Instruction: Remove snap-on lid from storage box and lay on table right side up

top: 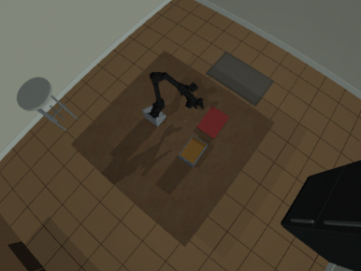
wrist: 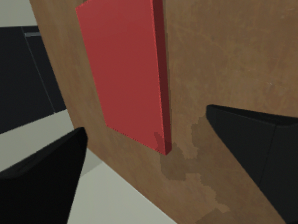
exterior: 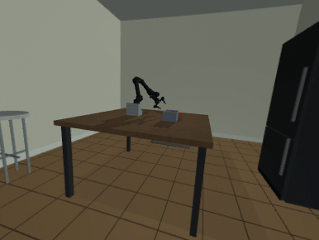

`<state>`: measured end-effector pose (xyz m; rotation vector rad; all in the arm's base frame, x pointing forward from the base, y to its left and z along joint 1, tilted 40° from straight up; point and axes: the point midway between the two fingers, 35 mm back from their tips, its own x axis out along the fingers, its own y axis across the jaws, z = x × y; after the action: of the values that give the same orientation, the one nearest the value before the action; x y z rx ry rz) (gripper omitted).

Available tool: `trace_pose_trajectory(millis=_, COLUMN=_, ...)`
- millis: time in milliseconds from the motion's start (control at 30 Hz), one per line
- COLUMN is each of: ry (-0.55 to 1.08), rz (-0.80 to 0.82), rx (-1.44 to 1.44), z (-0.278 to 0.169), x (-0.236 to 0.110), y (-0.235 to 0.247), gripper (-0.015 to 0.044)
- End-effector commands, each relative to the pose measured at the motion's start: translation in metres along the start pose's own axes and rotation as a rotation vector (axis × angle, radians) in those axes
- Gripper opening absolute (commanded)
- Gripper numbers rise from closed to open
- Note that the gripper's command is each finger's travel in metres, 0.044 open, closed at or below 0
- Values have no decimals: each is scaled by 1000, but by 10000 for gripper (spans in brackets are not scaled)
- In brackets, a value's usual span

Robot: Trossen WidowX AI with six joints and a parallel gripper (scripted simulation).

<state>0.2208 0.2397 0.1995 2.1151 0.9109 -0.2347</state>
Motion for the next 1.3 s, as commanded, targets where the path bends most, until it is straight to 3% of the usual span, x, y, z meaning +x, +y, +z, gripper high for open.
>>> trace_pose_trajectory(millis=0, ry=0, rz=-5, rx=-4, z=0, x=-6, y=3, gripper=440)
trace_pose_trajectory(millis=667, ry=0, rz=-5, rx=-5, z=0, x=-41, y=23, gripper=440)
trace_pose_trajectory(millis=1267, ry=0, rz=-5, rx=-5, z=-1, x=-38, y=22, gripper=440)
